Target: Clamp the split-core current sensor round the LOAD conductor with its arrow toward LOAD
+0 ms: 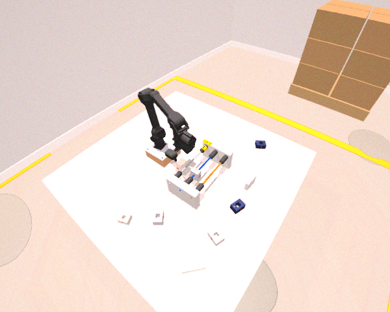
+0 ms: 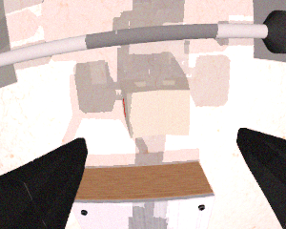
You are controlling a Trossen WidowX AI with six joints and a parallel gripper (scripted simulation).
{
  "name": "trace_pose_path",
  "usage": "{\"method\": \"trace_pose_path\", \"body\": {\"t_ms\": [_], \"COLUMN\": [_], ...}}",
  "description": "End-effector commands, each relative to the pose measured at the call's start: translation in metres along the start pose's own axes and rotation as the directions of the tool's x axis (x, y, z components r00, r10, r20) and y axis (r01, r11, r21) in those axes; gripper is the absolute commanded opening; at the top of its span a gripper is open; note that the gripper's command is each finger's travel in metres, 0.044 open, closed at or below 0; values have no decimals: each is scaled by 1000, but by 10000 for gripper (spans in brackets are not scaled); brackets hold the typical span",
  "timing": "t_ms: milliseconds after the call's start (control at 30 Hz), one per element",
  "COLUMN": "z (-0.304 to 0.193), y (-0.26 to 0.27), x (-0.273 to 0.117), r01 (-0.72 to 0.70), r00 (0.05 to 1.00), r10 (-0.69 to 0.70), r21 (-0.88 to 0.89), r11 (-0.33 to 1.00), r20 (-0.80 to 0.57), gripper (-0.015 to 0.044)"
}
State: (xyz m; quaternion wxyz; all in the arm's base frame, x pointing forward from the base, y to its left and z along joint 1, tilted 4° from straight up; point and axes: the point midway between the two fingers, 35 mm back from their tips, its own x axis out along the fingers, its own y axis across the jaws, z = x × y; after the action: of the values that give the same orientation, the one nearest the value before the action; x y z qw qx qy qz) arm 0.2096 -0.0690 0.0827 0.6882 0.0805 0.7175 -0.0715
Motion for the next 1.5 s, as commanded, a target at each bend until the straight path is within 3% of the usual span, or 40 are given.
{"method": "trace_pose_path", "body": {"t_ms": [0,1133,1400,1467], "z": [-1,-3,-2,-2], "y": [-2,-2,-1,-1], "x": [9,59,54,54], "r01": [3,3,0,0], "r00": [1000,1000,1000,1000], "r10": [-3,-3,0,0], "r21": [0,0,4,4], "r11": [1000,1000,1000,1000], "r20": [-13,-13,-6,-6], "gripper": [440,440,230,217]}}
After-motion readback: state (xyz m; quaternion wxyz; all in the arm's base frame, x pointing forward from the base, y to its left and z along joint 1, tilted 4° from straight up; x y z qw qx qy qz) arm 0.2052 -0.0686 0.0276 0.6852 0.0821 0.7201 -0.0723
